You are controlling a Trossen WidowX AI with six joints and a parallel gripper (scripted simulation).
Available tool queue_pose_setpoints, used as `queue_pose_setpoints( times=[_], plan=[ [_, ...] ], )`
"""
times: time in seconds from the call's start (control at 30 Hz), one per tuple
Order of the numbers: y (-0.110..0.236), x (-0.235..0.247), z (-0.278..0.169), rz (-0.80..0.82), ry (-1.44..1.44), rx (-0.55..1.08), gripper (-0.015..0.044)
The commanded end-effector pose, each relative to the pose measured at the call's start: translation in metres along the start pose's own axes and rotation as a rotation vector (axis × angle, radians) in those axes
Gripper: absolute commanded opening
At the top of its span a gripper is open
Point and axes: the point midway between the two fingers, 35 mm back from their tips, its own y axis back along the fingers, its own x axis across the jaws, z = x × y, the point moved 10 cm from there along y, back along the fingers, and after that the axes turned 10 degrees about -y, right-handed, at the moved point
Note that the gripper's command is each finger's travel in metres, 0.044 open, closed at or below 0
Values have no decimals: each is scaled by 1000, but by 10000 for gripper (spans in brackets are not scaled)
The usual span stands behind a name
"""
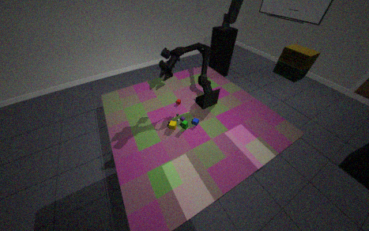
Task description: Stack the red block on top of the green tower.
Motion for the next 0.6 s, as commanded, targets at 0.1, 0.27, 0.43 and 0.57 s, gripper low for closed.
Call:
queue_pose_setpoints(
  times=[0.1,0.27,0.43,0.57],
  plan=[
    [-44,-17,-35,-283,463,209,440],
    [-64,-29,-60,-428,798,395,440],
    [-78,-41,-86,-536,1150,617,440],
    [-85,-50,-105,-592,1422,803,440]
  ],
)
